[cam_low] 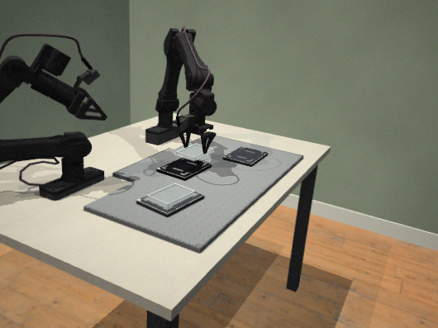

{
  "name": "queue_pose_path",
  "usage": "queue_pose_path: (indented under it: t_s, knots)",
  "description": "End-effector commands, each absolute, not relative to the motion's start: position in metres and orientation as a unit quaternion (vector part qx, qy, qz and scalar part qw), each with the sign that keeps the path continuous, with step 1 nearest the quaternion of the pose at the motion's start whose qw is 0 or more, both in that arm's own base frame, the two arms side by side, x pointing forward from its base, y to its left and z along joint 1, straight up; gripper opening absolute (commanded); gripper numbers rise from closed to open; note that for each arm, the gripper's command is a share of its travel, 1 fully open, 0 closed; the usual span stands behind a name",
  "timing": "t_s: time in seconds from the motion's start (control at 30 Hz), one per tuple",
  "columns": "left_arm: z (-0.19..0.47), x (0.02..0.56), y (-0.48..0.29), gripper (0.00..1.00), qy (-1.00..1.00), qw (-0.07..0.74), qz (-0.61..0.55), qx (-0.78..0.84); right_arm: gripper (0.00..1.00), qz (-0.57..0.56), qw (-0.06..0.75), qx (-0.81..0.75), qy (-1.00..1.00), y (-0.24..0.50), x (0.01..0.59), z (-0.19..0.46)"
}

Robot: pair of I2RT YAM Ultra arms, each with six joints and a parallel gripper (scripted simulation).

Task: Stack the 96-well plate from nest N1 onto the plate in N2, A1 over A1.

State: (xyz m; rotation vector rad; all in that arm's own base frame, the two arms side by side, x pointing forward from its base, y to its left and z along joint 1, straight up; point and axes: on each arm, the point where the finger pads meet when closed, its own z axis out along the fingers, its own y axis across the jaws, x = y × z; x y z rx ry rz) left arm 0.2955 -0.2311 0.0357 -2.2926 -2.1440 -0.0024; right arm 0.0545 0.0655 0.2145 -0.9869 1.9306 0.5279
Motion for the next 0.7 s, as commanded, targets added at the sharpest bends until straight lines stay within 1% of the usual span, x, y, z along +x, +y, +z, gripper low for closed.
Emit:
queue_pose_path:
  t_s: [0.0, 0.27, 0.47, 0.5, 0.57, 0.67]
  knots:
    - [0.041, 0.294, -0.251, 0.78, -0.708, -0.002, -0.007, -0.707, 1.00, 0.216, 0.447, -0.395, 0.773, 0.063, 0.053, 0.219]
    - [0.041, 0.283, -0.278, 0.78, -0.690, -0.006, -0.004, -0.723, 1.00, 0.216, 0.447, -0.395, 0.773, 0.063, 0.053, 0.219]
    - [0.041, 0.284, -0.276, 0.78, -0.692, -0.006, -0.004, -0.722, 1.00, 0.216, 0.447, -0.395, 0.773, 0.063, 0.053, 0.219]
    - [0.041, 0.292, -0.284, 0.78, -0.692, -0.026, -0.004, -0.722, 1.00, 0.216, 0.447, -0.395, 0.773, 0.063, 0.053, 0.219]
    - [0.033, 0.295, -0.287, 0.78, -0.691, -0.033, -0.004, -0.722, 1.00, 0.216, 0.447, -0.395, 0.773, 0.063, 0.053, 0.219]
    - [0.026, 0.290, -0.282, 0.78, -0.692, -0.023, -0.004, -0.722, 1.00, 0.216, 0.447, -0.395, 0.773, 0.063, 0.053, 0.219]
